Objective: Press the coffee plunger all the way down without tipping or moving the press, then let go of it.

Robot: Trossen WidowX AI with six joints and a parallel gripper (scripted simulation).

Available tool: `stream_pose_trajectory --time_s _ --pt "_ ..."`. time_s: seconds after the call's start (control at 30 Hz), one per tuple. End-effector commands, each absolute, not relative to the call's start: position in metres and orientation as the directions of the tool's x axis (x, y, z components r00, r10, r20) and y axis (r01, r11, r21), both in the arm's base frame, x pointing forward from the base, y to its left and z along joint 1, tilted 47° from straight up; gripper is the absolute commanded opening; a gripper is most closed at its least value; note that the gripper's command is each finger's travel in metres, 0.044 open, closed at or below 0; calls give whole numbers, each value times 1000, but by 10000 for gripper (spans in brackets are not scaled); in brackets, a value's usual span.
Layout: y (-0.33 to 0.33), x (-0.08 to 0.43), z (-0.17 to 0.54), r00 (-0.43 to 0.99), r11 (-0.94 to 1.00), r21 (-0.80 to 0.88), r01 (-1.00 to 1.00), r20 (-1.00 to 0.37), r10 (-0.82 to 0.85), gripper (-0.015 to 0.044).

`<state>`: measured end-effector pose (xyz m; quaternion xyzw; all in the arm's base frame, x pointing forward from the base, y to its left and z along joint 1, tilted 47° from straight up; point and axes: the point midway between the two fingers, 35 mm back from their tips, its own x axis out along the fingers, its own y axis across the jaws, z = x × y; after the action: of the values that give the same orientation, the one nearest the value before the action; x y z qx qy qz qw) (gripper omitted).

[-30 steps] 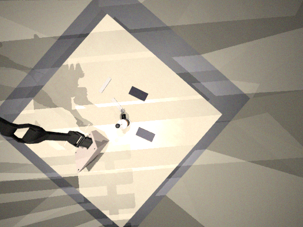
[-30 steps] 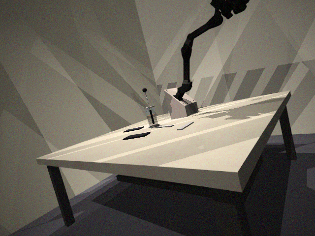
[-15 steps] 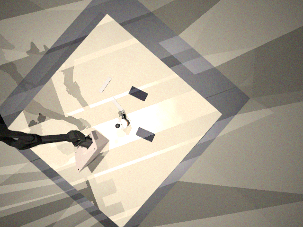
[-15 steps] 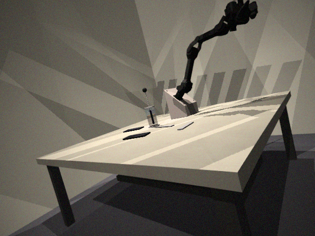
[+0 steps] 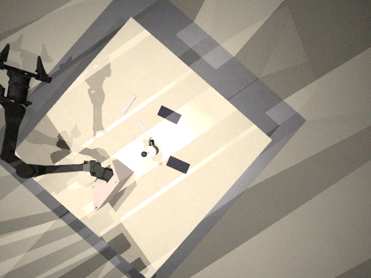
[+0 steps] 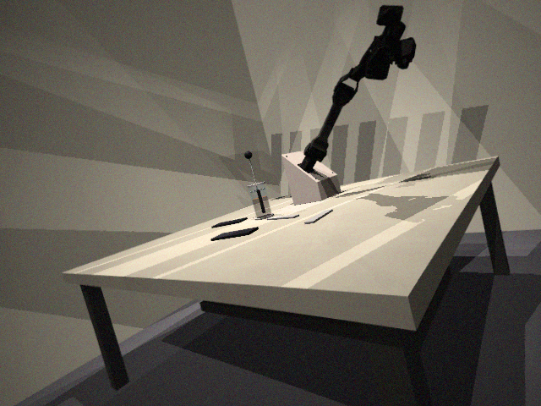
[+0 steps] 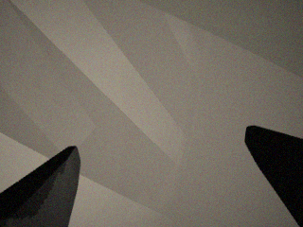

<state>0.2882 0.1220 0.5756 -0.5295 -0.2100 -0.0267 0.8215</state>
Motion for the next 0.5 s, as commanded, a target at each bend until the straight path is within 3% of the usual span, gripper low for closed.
stream_pose_trajectory --time_s 0.0,0.27,0.47 --pt "104 323 536 952 403 -897 184 264 154 440" --pt "37 388 429 997 444 -893 -66 -36 75 440" --pt "-32 404 344 963 599 -768 -225 -267 20 440"
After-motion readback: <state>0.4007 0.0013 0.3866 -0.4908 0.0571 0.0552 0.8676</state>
